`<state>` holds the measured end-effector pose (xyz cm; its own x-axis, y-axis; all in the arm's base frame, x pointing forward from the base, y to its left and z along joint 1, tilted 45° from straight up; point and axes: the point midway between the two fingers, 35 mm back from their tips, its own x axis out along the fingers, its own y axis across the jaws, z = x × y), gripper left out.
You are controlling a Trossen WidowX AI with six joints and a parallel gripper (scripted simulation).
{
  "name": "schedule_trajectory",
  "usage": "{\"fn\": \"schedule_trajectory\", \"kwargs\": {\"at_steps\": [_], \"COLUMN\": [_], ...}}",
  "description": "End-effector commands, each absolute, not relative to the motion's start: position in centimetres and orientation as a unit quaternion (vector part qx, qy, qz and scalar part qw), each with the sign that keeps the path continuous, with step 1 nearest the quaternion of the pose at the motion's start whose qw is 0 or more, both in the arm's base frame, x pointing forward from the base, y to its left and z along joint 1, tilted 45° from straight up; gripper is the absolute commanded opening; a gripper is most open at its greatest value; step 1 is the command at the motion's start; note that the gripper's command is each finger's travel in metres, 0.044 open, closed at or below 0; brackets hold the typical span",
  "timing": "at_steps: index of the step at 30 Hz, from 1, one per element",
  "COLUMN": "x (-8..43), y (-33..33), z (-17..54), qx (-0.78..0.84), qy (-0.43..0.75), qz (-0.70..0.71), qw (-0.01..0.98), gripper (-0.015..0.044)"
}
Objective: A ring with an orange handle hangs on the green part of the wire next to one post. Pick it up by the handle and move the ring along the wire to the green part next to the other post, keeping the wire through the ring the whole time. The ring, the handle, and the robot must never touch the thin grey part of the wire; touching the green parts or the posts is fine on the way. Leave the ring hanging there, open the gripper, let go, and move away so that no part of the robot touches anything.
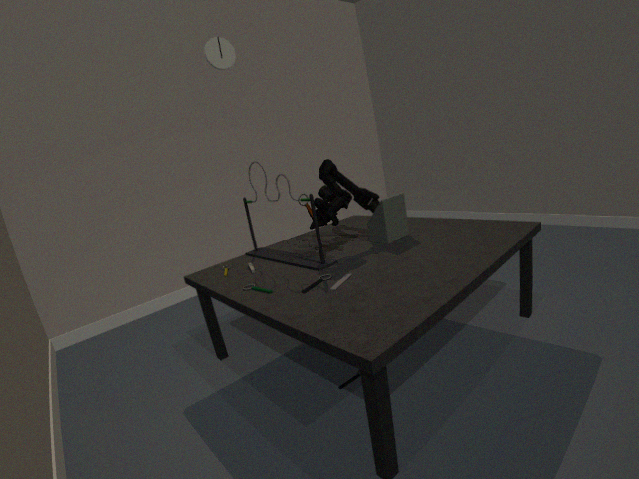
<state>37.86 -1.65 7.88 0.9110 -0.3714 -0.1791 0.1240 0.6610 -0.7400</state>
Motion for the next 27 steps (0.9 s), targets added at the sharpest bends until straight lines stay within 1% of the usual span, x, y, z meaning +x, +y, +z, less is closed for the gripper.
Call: {"fn": "schedule_trajectory", "kwargs": {"at_steps": [1, 27], "x": [37.9, 37.9], "y": [-1.6, -2.6], "z": [7.5, 6.5], "qx": [-0.386, -0.387], "qy": [0.161, 0.161], "qz": [-0.140, -0.140], "qw": [0.898, 0.897], "gripper": [-0.0150, -0.0150]}}
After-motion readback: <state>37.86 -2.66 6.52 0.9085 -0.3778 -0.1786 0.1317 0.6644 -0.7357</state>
